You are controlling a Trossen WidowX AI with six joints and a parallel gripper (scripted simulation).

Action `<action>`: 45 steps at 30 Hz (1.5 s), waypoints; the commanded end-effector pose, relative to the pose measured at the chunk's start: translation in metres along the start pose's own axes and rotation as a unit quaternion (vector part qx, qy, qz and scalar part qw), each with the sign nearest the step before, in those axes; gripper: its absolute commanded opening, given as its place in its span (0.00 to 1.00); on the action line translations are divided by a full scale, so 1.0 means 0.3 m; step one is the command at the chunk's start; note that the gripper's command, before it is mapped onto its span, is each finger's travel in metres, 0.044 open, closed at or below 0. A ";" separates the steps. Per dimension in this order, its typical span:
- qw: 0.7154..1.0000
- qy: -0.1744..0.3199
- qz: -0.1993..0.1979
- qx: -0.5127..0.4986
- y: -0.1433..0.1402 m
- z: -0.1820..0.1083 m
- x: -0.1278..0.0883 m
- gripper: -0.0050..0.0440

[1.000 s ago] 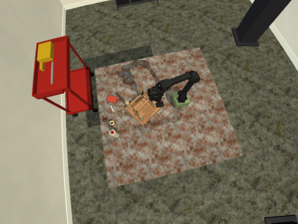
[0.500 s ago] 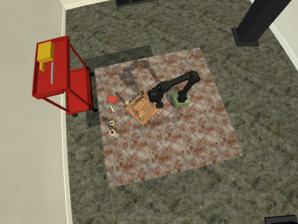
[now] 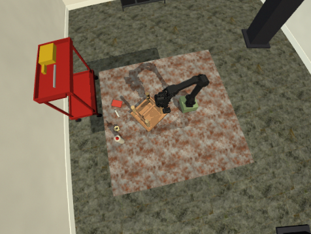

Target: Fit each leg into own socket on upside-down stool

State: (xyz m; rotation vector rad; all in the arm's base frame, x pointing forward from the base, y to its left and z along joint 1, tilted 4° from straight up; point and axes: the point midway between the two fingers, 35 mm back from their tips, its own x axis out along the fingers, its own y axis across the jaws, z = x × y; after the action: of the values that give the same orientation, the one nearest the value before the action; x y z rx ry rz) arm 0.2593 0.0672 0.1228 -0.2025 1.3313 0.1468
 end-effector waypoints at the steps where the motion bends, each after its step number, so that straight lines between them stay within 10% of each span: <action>1: 1.000 0.007 0.002 -0.002 0.002 -0.014 0.032 0.10; 45: 1.000 0.007 0.002 -0.002 0.002 -0.024 0.065 0.10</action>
State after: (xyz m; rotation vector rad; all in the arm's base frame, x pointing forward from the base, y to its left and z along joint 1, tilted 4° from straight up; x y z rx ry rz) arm 0.2582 0.0669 0.1226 -0.1978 1.2993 0.1511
